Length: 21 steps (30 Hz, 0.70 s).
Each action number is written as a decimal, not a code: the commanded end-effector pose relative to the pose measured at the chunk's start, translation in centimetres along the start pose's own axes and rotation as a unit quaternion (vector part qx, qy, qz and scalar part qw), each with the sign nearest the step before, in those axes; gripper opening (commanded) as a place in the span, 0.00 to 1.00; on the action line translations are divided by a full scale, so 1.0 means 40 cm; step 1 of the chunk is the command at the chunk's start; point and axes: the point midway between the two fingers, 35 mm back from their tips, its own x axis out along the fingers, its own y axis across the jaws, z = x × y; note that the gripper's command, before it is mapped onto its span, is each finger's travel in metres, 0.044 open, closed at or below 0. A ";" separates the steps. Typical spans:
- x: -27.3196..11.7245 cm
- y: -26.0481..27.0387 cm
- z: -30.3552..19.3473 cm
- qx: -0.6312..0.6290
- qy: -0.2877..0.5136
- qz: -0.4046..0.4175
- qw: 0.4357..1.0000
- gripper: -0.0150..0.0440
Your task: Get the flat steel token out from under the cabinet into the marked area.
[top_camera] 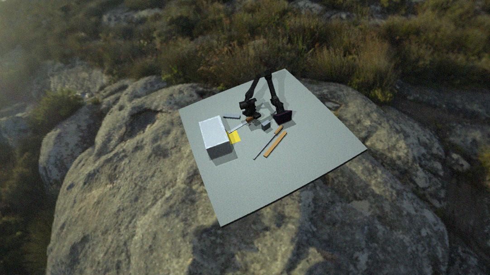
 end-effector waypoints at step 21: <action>-0.001 -0.002 0.046 0.005 0.002 -0.001 1.000 0.25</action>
